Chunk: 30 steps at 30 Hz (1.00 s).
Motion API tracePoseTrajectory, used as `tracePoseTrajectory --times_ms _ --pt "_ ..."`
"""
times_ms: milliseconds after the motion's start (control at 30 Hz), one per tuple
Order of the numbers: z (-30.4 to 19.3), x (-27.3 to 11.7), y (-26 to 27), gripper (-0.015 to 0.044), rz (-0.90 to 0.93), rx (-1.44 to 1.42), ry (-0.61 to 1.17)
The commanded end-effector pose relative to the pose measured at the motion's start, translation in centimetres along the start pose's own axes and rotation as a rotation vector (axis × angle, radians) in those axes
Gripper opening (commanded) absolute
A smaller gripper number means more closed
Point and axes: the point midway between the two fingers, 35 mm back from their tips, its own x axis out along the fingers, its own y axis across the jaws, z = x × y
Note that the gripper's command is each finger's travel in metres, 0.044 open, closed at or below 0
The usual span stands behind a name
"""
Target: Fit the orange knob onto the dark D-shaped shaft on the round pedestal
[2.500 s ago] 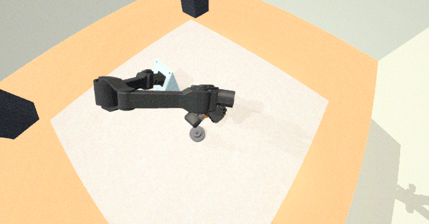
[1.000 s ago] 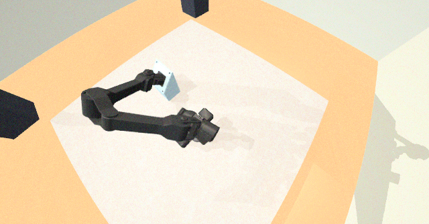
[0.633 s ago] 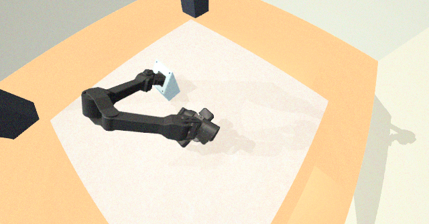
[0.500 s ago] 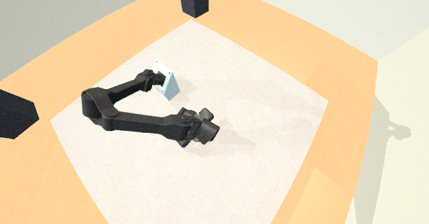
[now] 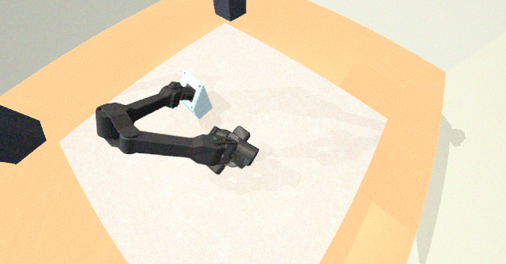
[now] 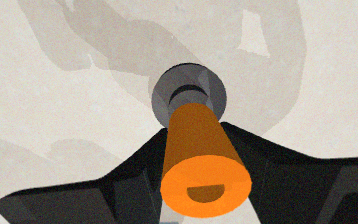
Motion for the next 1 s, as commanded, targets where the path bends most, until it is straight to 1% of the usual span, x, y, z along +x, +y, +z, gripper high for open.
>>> tracePoseTrajectory --times_ms 0,967 --pt "0.25 -0.41 -0.25 0.0000 -0.003 -0.108 -0.010" --pt "0.53 -0.09 0.05 0.0000 -0.003 -0.118 -0.010"
